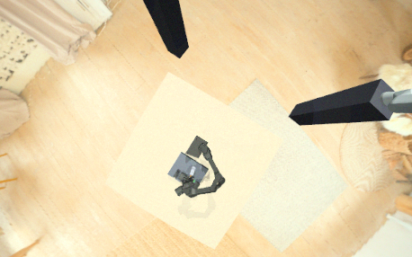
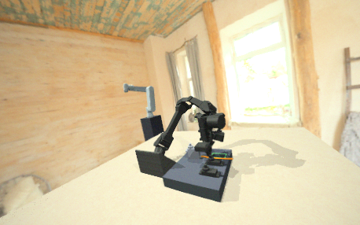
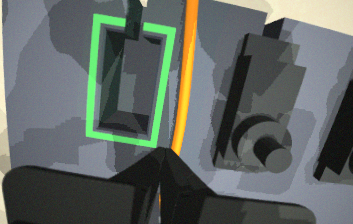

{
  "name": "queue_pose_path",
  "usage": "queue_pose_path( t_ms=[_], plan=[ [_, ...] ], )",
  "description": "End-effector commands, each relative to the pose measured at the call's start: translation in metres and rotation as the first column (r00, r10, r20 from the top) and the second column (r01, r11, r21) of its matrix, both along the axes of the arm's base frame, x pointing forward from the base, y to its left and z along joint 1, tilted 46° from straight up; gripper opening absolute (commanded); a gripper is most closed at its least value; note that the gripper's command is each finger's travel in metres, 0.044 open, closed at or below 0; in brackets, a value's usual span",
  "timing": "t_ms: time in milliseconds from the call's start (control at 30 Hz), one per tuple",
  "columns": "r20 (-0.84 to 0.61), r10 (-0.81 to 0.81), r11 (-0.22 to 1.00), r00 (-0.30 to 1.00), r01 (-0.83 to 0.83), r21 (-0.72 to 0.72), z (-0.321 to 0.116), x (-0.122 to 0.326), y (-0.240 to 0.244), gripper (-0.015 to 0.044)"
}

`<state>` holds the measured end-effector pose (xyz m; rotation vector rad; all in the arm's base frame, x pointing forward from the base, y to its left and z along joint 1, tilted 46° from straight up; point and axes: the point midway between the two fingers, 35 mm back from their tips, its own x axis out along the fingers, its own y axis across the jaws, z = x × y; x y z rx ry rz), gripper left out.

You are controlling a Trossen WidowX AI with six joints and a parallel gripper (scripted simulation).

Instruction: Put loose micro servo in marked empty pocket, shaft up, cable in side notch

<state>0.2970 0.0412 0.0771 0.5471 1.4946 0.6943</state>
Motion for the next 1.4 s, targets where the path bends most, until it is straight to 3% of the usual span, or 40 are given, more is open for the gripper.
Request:
queue_pose_path(
  t_ms=[0, 533, 833, 1200, 1367],
  plan=[
    [-0.004, 0.004, 1.0, 1.0, -0.004, -0.004, -0.007, 0.0, -0.005, 0.0],
    [-0.004, 0.005, 1.0, 1.0, -0.005, -0.002, -0.017, -0.001, -0.015, 0.0],
    [-0.004, 0.004, 1.0, 1.0, -0.005, -0.003, 0.012, 0.001, -0.045, 0.0],
    [0.15, 0.161, 0.987, 0.976, -0.162, -0.005, 0.046, -0.053, -0.08, 0.0289],
    [0.153, 0.165, 0.986, 0.974, -0.166, -0.005, 0.046, -0.054, -0.08, 0.042]
  ],
)
